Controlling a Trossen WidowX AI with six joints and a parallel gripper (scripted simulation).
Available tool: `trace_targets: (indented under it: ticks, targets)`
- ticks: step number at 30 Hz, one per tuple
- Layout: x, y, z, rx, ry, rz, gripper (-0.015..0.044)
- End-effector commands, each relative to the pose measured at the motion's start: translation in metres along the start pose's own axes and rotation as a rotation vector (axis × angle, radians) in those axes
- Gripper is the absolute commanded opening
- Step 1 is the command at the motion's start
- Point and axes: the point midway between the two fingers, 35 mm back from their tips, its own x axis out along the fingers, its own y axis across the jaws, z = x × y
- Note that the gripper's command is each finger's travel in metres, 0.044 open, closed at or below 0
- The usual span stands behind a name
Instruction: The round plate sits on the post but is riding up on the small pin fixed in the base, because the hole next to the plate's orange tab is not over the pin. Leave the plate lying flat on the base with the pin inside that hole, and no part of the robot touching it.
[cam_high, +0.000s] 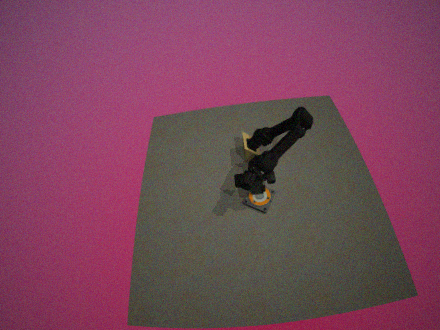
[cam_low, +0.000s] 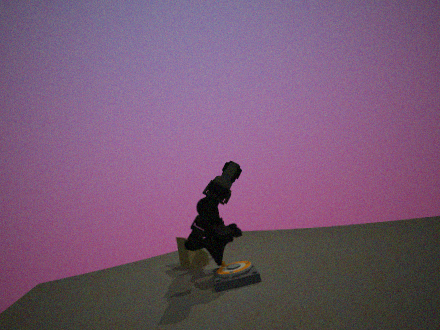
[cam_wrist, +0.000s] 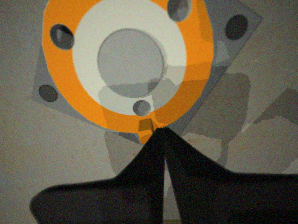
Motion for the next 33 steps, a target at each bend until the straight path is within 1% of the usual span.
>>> trace_targets:
  ticks: [1,33]
  targets:
    - [0.000,0.006,-0.001,-0.001,-0.007,0.003,0.0000]
    - [-0.001,0.039,0.002,-0.001,-0.007,0.004,0.0000]
